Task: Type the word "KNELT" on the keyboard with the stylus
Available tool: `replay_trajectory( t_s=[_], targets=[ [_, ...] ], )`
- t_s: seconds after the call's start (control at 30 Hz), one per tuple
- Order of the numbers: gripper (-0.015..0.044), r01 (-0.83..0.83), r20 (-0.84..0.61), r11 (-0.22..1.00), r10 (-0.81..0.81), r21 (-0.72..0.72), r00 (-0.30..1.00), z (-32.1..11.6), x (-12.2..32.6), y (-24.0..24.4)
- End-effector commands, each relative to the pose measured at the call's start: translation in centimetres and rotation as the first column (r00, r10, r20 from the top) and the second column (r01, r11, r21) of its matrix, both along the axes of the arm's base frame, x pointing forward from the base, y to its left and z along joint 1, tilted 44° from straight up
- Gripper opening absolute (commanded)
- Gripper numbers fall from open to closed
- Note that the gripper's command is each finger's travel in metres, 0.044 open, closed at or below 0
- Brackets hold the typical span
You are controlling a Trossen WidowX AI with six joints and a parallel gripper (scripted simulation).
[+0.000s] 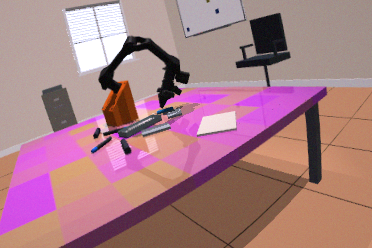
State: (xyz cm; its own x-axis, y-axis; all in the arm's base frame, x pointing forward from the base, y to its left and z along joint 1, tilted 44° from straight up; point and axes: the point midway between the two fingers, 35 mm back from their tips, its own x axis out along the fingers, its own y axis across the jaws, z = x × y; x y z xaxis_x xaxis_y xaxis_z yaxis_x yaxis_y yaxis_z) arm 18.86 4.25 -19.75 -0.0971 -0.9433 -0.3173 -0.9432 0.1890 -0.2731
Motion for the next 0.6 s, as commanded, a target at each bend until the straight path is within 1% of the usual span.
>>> replay_trajectory(
  t_s=[0.0, 0.57],
  targets=[
    [0.0150, -0.005, -0.006, 1.000, 0.005, -0.004, 1.000, -0.27, -0.04, -0.32],
    [0.0150, -0.005, -0.006, 1.000, 0.005, -0.005, 1.000, -1.19, 0.06, -1.22]
  ],
)
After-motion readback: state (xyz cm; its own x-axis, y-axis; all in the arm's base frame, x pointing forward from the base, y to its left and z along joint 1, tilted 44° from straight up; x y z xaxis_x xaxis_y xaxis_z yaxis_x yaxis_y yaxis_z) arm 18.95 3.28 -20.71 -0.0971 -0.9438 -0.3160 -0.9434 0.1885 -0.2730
